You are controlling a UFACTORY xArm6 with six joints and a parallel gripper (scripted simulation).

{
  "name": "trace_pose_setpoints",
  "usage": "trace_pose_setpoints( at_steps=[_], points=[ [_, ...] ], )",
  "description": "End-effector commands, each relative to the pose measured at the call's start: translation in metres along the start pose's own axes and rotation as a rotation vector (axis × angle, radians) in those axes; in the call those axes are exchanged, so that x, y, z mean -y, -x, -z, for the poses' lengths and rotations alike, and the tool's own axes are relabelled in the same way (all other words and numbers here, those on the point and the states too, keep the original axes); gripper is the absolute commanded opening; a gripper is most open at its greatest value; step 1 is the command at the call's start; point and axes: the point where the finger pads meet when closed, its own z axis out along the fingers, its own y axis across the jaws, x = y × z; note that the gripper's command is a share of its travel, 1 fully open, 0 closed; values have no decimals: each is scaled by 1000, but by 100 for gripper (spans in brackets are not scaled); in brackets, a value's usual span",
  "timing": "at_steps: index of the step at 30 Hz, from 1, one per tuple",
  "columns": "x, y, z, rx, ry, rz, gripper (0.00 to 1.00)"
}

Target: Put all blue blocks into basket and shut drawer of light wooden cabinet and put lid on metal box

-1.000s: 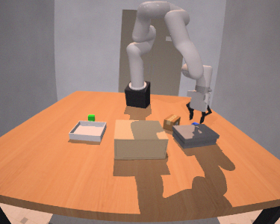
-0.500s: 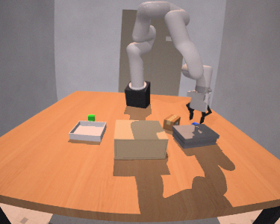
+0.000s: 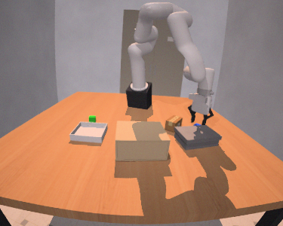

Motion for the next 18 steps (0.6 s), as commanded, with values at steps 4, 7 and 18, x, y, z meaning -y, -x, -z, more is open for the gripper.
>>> trace_pose_setpoints(
  at_steps=[4,7,18],
  points=[
    [2,0,-5,0,-4,0,65],
    [2,0,-10,0,-4,0,65],
    [2,0,-21,0,-4,0,65]
  ],
)
